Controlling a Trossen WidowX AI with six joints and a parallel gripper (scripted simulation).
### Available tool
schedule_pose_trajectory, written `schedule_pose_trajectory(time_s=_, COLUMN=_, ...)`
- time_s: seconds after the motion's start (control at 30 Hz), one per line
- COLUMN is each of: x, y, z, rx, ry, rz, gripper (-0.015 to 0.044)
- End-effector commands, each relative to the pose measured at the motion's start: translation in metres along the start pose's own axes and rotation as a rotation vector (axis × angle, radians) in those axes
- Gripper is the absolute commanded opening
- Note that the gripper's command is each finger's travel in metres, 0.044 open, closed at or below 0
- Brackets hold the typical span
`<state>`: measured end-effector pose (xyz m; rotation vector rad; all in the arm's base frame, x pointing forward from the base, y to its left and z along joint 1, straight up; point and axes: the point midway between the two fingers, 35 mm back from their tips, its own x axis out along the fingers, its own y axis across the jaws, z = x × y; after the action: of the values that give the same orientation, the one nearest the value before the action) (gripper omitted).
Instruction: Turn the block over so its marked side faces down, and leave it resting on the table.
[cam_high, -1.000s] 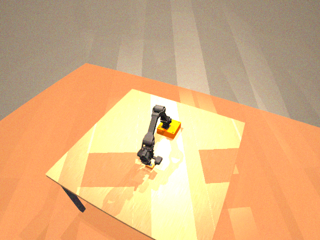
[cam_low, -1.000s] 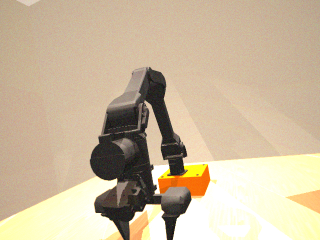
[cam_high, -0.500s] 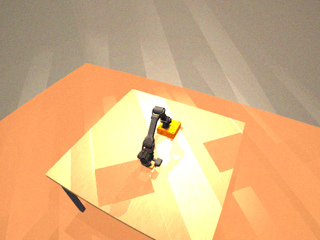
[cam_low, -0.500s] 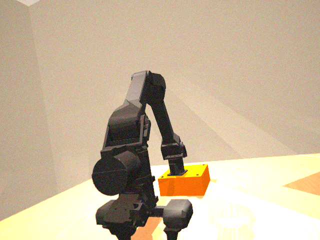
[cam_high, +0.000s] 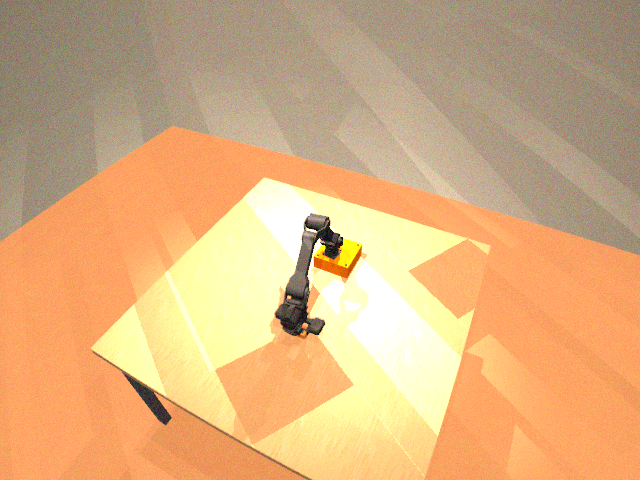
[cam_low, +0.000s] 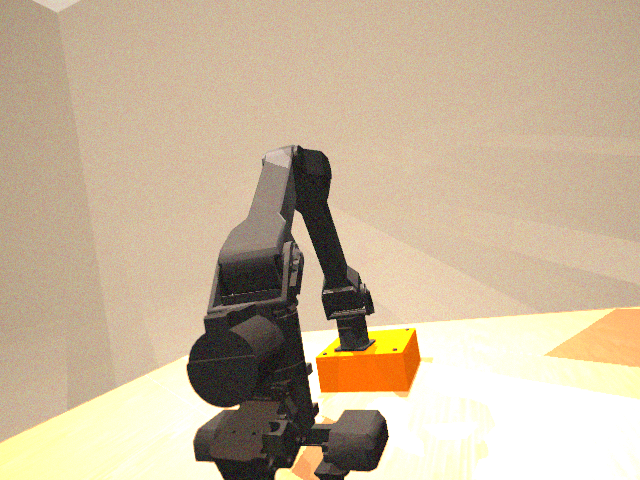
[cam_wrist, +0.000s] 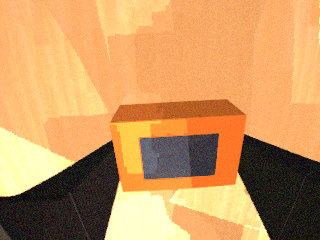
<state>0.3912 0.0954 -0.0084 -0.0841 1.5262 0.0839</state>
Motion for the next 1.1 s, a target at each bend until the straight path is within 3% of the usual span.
schedule_pose_trajectory(time_s=0.0, x=0.0, y=0.0, z=0.0, rx=0.001, ry=-0.001, rz=0.003, gripper=0.0256)
schedule_pose_trajectory(time_s=0.57, x=0.0, y=0.0, z=0.0, rx=0.001, ry=-0.001, rz=0.003, gripper=0.0142)
schedule_pose_trajectory(time_s=0.77, x=-0.03, y=0.0, z=0.0, rx=0.001, ry=-0.001, rz=0.003, gripper=0.0)
schedule_pose_trajectory(time_s=1.07, x=-0.026, y=0.001, z=0.002, rx=-0.002, ry=-0.067, rz=0.001, gripper=0.0)
